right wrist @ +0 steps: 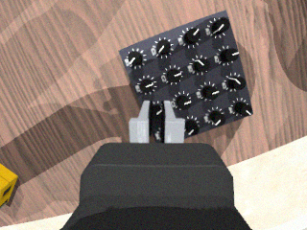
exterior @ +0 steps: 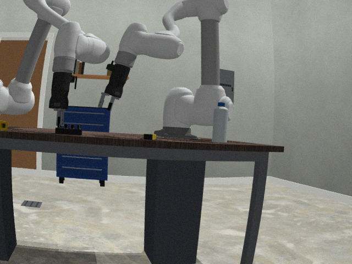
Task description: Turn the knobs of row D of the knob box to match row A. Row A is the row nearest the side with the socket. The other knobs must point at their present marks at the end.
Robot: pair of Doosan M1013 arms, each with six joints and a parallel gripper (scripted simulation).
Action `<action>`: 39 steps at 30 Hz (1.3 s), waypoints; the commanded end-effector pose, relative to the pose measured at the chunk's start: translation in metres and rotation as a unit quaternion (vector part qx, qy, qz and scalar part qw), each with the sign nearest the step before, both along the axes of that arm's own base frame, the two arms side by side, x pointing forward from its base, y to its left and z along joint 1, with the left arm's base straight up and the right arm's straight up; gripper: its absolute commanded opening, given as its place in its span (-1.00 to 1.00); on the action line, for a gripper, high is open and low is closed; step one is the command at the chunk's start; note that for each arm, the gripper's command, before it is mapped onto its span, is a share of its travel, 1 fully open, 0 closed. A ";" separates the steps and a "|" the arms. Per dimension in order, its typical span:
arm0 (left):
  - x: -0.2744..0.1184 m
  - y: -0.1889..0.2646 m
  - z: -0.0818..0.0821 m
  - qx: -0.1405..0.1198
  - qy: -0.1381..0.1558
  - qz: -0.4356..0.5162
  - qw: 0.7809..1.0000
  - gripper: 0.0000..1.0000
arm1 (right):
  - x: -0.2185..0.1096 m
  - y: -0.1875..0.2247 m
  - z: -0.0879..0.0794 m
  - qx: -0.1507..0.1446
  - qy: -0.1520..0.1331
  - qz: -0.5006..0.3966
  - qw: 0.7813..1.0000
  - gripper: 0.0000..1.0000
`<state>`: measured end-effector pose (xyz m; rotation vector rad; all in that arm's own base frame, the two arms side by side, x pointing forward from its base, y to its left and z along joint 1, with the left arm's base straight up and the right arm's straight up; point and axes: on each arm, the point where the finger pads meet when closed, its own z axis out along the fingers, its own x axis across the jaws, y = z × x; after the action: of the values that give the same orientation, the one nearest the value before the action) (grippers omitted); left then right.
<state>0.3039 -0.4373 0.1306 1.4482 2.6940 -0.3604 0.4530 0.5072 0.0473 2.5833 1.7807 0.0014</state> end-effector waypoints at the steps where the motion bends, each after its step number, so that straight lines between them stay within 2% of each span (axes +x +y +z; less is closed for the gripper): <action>1: 0.000 0.000 0.001 0.000 -0.001 0.000 1.000 1.00 | 0.000 0.001 0.001 0.002 0.001 0.021 1.000 -0.40; 15: 0.000 0.000 0.001 0.000 -0.001 0.000 1.000 1.00 | 0.000 0.001 0.001 0.002 0.001 0.144 0.990 -0.40; 39: 0.000 0.000 0.001 0.000 -0.001 0.000 1.000 1.00 | 0.000 0.001 0.001 0.002 0.001 0.204 0.979 -0.40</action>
<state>0.3039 -0.4373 0.1306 1.4482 2.6940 -0.3604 0.4529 0.5072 0.0474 2.1704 2.2709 -0.0002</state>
